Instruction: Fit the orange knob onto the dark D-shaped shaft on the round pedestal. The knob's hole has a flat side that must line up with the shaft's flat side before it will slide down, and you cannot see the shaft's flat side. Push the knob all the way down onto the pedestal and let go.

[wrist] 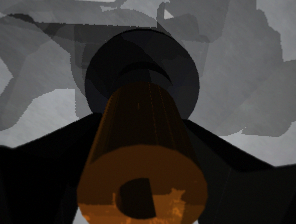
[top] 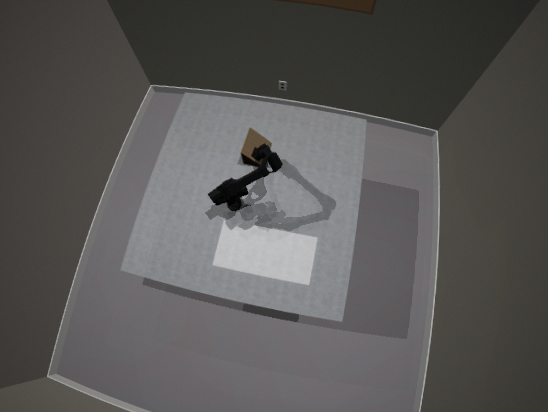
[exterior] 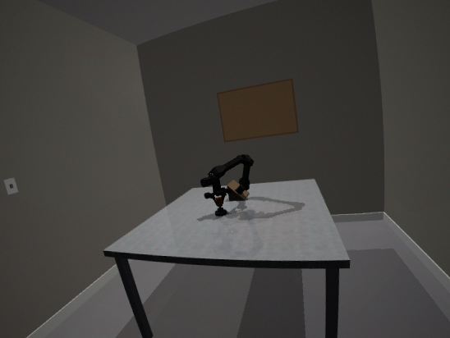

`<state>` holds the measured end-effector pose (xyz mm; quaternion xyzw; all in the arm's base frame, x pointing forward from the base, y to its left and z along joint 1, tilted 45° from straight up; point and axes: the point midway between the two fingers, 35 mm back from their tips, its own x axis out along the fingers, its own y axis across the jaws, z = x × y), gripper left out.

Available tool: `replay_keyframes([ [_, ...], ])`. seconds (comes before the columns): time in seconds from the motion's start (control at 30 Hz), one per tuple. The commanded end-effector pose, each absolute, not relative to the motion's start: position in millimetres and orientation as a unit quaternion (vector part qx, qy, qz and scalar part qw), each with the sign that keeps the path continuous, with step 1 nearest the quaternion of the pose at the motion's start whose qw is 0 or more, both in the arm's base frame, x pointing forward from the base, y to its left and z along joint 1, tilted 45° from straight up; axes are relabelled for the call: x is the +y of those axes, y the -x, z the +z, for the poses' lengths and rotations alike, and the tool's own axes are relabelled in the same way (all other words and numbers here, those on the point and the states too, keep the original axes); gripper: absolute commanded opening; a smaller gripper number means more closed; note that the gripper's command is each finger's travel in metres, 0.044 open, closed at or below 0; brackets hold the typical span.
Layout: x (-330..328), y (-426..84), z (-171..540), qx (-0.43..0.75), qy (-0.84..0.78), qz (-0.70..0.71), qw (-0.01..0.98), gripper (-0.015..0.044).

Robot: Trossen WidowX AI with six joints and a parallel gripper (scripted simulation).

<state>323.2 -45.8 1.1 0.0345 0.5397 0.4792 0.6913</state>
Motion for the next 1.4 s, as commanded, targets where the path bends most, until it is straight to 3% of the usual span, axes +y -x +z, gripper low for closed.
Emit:
replay_keyframes([
  [0.0,-48.9,-321.1,3.1,0.514,0.002,0.504,0.694,0.0000],
  [1.17,-48.1,-321.3,2.7,0.504,0.016,0.514,0.694,0.0000],
  [1.37,-48.9,-321.9,3.2,0.459,0.074,0.555,0.690,0.0000],
])
